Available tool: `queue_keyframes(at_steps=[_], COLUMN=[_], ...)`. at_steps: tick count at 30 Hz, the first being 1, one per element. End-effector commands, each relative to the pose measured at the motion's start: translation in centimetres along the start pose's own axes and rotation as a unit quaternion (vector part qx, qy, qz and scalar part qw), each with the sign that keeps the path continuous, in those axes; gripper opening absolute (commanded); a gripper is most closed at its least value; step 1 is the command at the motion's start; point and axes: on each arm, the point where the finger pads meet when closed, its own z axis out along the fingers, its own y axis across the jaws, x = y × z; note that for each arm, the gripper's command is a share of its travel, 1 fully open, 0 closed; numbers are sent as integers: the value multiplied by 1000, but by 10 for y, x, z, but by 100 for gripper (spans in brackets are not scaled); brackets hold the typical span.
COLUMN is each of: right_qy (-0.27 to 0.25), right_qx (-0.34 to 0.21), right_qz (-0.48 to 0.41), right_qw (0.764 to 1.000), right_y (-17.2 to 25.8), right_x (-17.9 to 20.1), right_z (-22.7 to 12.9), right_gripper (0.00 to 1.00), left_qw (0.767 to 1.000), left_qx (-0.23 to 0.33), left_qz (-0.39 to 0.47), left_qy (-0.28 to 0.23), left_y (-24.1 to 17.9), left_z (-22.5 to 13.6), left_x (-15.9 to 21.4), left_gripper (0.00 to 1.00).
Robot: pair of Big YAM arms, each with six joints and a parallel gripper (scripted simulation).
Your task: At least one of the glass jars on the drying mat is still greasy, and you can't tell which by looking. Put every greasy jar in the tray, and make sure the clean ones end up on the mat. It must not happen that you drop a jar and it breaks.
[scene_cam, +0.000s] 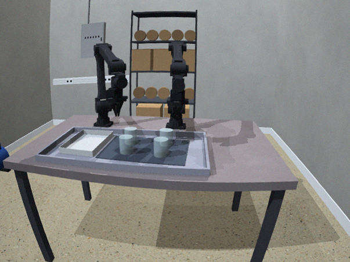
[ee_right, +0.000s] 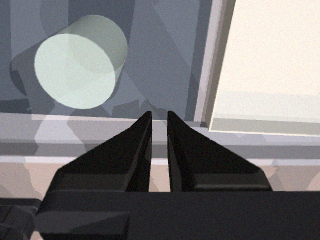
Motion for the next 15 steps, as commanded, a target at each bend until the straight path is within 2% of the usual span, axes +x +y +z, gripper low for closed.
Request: queue_keyframes(at_steps=[1, 3, 4, 5, 10, 15], right_qy=[-36, -36, -54, -69, -136, -201], right_qx=[-8, -8, -11, -12, -16, -18], right_qz=[18, 18, 18, 18, 16, 14], right_qw=[999, 999, 998, 997, 990, 979], right_y=[15, 15, 19, 22, 38, 53], right_x=[0, 0, 0, 1, 2, 4], right_z=[-1, -1, -3, -1, 7, 15], right_gripper=[45, 45, 57, 60, 60, 60], left_qw=[999, 999, 999, 998, 995, 996], left_qx=[2, 2, 5, 10, 23, 14], left_qz=[2, 2, 1, 0, 1, 0], left_qy=[-33, -33, -45, -55, -97, -86], left_y=[-2, -2, -5, -7, -14, -15], left_z=[-19, -19, -18, -17, -9, 10], left_x=[-34, -34, -45, -57, -115, -151], left_gripper=[10, 10, 10, 10, 10, 10])
